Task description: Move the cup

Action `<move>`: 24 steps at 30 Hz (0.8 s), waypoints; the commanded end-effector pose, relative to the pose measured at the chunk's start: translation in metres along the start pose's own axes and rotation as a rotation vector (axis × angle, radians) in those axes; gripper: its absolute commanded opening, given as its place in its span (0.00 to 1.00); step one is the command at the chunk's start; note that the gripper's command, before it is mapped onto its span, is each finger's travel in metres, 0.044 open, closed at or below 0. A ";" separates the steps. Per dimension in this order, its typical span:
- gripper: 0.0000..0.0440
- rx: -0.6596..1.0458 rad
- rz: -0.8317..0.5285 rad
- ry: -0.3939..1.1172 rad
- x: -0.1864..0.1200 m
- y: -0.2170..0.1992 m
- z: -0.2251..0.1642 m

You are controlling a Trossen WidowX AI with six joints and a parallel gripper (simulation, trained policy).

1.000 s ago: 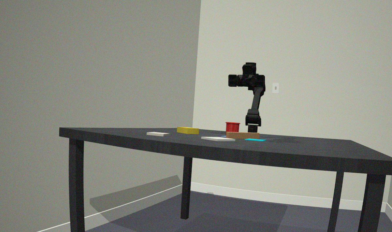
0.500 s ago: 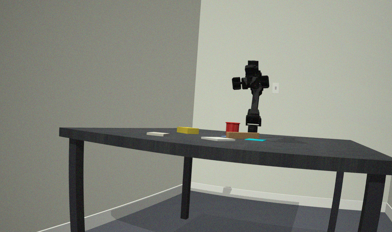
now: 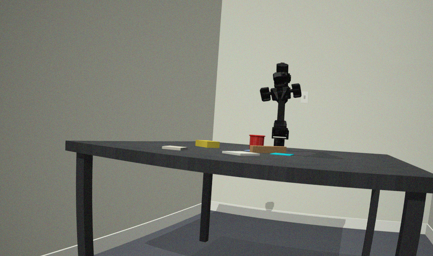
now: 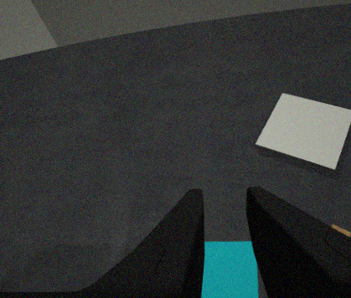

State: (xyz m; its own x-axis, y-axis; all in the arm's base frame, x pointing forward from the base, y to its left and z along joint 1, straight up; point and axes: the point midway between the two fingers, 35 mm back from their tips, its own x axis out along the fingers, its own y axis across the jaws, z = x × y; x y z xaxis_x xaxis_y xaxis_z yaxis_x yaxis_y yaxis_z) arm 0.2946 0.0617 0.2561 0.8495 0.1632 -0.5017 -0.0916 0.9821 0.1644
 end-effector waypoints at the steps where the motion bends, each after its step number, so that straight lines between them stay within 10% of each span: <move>1: 0.18 0.015 0.003 0.075 0.002 0.005 -0.006; 24: 0.26 0.000 -0.061 0.448 -0.001 0.010 -0.039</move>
State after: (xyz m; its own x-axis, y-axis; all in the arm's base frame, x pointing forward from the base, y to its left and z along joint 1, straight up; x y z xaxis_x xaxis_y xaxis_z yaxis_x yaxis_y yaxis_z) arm 0.2743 0.0746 0.2294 0.5895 0.1424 -0.7951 -0.0519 0.9890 0.1386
